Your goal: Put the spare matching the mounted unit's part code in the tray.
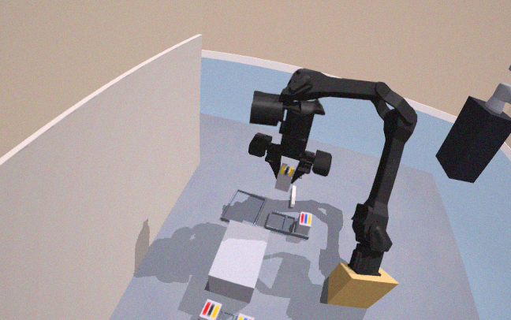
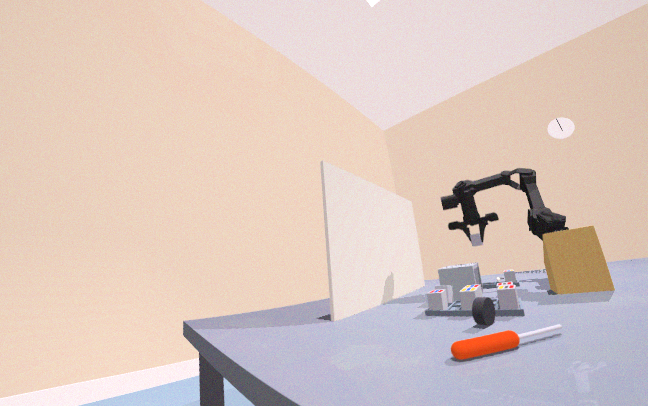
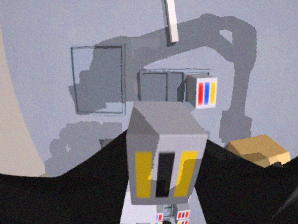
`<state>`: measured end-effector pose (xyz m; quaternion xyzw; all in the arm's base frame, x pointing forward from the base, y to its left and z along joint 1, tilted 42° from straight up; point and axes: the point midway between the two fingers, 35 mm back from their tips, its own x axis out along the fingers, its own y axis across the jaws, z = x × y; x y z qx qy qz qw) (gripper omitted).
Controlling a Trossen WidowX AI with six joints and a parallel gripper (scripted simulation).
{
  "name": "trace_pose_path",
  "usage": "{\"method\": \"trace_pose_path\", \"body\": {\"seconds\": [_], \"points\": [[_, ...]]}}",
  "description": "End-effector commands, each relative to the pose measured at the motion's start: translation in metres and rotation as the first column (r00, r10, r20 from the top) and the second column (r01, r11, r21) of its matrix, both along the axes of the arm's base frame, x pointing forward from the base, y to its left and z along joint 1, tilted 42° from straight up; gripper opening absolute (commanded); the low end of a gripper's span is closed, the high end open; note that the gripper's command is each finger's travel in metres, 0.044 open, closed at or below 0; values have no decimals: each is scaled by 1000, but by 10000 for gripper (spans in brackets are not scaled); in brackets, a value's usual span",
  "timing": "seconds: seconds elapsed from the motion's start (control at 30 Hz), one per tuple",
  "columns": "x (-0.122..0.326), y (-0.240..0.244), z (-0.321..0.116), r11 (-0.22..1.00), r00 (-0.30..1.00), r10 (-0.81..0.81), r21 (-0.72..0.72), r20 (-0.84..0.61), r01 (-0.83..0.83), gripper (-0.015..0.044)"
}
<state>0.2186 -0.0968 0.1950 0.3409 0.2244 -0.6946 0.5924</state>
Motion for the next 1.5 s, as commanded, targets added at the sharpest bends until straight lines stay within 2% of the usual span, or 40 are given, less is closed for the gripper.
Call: {"method": "trace_pose_path", "body": {"seconds": [0.0,0.63,1.47], "points": [[16,-3,6,1000,1000,-10,9,12,10,0],[87,-23,17,1000,1000,6,-3,11,-6,0],[90,-33,7,1000,1000,5,0,11,-5,0]]}}
